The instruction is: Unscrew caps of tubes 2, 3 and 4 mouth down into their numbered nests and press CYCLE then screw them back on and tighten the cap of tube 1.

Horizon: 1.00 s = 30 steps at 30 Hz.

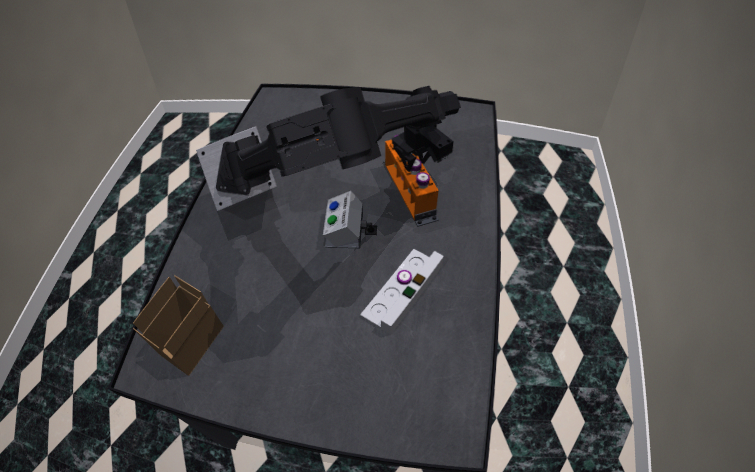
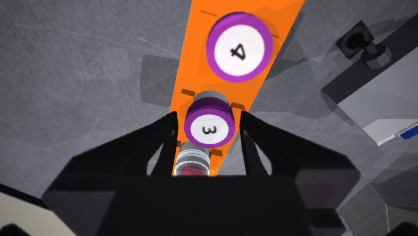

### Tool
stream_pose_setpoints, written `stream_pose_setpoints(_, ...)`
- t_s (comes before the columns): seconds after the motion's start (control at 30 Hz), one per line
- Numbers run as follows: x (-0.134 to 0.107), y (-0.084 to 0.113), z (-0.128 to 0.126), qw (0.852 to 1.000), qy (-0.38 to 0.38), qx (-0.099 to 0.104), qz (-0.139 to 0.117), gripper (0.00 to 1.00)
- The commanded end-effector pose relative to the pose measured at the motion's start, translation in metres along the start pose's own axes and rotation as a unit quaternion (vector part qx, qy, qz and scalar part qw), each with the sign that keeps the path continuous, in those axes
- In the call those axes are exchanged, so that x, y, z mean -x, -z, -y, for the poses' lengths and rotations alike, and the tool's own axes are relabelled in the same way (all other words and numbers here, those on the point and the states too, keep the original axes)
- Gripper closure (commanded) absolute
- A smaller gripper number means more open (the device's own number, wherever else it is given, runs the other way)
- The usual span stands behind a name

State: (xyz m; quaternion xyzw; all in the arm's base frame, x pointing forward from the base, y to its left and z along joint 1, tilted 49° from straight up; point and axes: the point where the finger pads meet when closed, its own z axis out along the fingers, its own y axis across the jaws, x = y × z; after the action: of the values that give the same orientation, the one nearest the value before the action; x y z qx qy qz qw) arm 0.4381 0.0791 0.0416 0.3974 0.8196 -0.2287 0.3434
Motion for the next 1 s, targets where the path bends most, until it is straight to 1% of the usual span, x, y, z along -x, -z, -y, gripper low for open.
stream_pose_setpoints(0.0,0.004,-0.003,0.005,0.993,-0.12,-0.014,0.002,0.51)
stream_pose_setpoints(0.27,0.004,-0.002,0.005,0.993,-0.12,-0.013,0.001,0.51)
stream_pose_setpoints(0.3,0.004,0.004,-0.002,0.993,-0.119,-0.001,0.001,1.0)
stream_pose_setpoints(0.33,0.004,0.004,-0.002,0.993,-0.119,-0.001,0.001,1.0)
stream_pose_setpoints(0.37,0.003,0.002,0.008,0.993,-0.118,-0.01,0.002,1.0)
stream_pose_setpoints(0.4,0.002,-0.001,0.009,0.993,-0.118,-0.013,0.002,1.0)
stream_pose_setpoints(0.47,0.002,0.001,0.008,0.993,-0.117,-0.011,0.002,1.0)
stream_pose_setpoints(0.77,0.002,0.001,0.008,0.993,-0.117,-0.011,0.002,1.0)
stream_pose_setpoints(0.87,0.001,0.002,0.008,0.999,-0.031,-0.01,0.001,1.0)
stream_pose_setpoints(0.97,0.002,0.002,0.008,0.999,0.044,-0.01,0.0,1.0)
